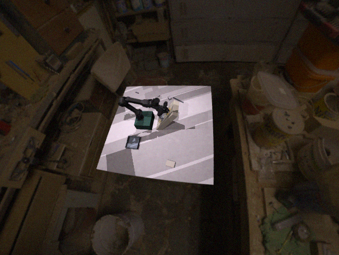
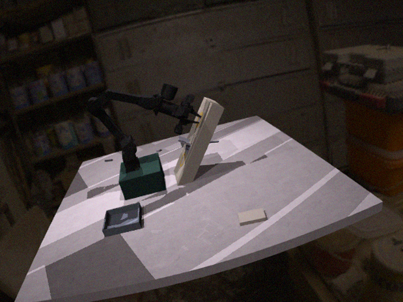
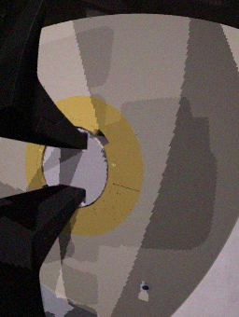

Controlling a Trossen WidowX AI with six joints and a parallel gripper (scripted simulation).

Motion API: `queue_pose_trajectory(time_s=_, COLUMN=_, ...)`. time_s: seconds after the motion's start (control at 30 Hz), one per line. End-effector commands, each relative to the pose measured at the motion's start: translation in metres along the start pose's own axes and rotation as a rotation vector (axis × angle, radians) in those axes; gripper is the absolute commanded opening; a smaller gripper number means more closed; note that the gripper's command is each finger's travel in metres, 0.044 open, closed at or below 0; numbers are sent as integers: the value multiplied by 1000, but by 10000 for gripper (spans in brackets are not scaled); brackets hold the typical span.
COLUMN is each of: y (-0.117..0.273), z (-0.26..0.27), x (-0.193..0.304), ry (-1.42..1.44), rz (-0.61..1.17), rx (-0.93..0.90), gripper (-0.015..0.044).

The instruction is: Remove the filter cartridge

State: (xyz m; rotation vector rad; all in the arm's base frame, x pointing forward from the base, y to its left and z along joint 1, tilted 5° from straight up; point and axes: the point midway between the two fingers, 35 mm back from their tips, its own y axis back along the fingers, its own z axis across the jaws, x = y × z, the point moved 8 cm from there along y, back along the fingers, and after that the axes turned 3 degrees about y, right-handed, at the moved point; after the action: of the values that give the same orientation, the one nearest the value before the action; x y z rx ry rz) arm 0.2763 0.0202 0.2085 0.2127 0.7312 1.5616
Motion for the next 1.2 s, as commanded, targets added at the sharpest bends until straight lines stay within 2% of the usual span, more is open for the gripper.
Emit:
queue_pose_trajectory(time_s=0.0, y=-4, z=1, x=1, ry=-153, rz=4, rx=-8, gripper=0)
queue_pose_trajectory(time_s=0.8, y=-3, z=1, x=1, ry=-984, rz=7, rx=-6, gripper=0)
queue_pose_trajectory(time_s=0.97, y=-1, z=2, x=1, ry=-936, rz=7, rx=-6, gripper=0)
queue_pose_trajectory(time_s=1.17, y=24, z=4, x=1, ry=-911, rz=7, rx=-4, gripper=0)
